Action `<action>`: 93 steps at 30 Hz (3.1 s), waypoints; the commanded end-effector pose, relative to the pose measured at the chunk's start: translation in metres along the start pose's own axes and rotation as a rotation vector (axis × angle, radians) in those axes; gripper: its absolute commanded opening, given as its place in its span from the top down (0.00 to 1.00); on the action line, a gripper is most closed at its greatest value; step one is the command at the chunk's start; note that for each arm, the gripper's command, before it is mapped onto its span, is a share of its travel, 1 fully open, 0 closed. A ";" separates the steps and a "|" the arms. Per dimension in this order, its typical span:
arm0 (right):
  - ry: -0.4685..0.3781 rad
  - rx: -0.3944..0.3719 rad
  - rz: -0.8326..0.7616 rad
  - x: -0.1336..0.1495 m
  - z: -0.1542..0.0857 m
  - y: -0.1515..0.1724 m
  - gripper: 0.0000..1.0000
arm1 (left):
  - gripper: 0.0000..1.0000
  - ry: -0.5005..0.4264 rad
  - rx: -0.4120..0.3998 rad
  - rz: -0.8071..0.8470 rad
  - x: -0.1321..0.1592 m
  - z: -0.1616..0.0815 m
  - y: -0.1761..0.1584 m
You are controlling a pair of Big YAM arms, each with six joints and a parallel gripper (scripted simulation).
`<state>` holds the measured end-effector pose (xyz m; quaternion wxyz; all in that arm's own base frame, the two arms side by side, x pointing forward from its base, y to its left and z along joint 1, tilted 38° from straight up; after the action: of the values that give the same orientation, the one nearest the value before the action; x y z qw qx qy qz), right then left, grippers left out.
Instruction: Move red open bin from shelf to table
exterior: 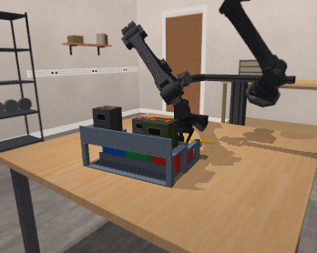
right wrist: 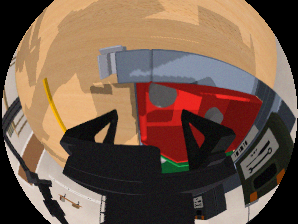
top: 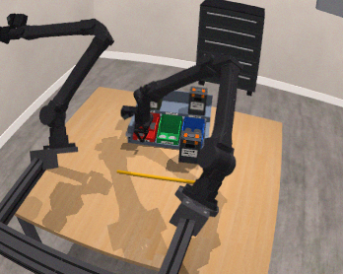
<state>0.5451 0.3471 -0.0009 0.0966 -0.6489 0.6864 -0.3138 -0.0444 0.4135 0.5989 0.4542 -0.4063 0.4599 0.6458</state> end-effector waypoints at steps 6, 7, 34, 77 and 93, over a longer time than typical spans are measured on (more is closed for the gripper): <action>-0.026 0.022 0.006 -0.005 -0.023 -0.014 0.10 | 0.00 -0.048 -0.020 -0.005 -0.037 -0.004 0.013; -0.025 0.020 0.004 -0.005 -0.023 -0.013 0.10 | 0.00 -0.048 -0.020 -0.005 -0.037 -0.004 0.013; -0.020 0.013 -0.005 -0.006 -0.028 -0.002 0.10 | 0.00 -0.048 -0.020 -0.005 -0.037 -0.004 0.013; -0.039 0.034 0.019 -0.009 -0.113 -0.019 0.10 | 0.00 -0.048 -0.020 -0.005 -0.037 -0.004 0.013; -0.041 0.038 0.019 -0.011 -0.116 -0.020 0.10 | 0.00 -0.048 -0.020 -0.005 -0.037 -0.004 0.013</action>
<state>0.4991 0.3694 0.0606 0.0914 -0.6506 0.6856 -0.3135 -0.0444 0.4135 0.5989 0.4542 -0.4063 0.4599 0.6458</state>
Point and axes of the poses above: on each arm, the point where the finger pads meet when closed, its own z axis out along the fingers, its own y axis across the jaws, x = y × z, the point moved 1 cm from there along -z, back along the fingers, and after that the axes turned 13 degrees about z, right-handed, at the moved point
